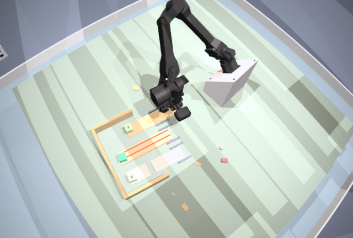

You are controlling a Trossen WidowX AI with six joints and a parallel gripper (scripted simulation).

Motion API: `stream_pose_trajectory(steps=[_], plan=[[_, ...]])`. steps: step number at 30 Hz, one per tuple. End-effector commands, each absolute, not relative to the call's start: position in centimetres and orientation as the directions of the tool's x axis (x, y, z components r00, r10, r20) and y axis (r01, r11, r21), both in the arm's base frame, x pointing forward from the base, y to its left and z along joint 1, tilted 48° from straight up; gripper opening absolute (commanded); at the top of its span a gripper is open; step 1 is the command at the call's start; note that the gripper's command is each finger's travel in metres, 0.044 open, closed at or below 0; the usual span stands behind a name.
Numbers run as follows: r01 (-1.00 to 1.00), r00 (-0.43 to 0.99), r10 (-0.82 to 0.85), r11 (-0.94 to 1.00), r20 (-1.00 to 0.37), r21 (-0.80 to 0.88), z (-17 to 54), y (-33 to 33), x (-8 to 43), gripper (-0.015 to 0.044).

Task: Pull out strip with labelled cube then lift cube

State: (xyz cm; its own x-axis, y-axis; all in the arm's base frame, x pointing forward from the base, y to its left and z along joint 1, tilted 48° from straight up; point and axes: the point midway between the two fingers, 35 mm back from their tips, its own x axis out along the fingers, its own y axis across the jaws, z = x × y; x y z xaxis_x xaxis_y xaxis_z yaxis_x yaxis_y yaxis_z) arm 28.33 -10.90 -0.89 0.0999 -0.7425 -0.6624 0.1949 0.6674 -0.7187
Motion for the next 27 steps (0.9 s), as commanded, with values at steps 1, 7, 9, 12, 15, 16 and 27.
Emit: stream_pose_trajectory(steps=[1, 7, 9, 12, 15, 16, 27], plan=[[0.184, 0.078, -0.743, 0.666, -0.665, -0.723, -1.5, -11.0, 26.9, 0.0000], [0.184, 0.078, -0.743, 0.666, -0.665, -0.723, -1.7, -11.0, 26.1, 0.0000], [0.184, 0.078, -0.743, 0.666, -0.665, -0.723, -1.7, -11.0, 25.8, 0.0000], [0.184, 0.077, -0.743, 0.666, -0.665, -0.723, -1.8, -10.9, 25.4, 0.0000], [0.183, 0.077, -0.743, 0.666, -0.665, -0.723, -1.9, -10.9, 25.0, 0.0000], [0.183, 0.077, -0.743, 0.666, -0.665, -0.723, -1.9, -10.9, 24.8, 0.0000], [0.183, 0.076, -0.743, 0.666, -0.665, -0.723, -2.2, -10.8, 23.2, 0.0000]])
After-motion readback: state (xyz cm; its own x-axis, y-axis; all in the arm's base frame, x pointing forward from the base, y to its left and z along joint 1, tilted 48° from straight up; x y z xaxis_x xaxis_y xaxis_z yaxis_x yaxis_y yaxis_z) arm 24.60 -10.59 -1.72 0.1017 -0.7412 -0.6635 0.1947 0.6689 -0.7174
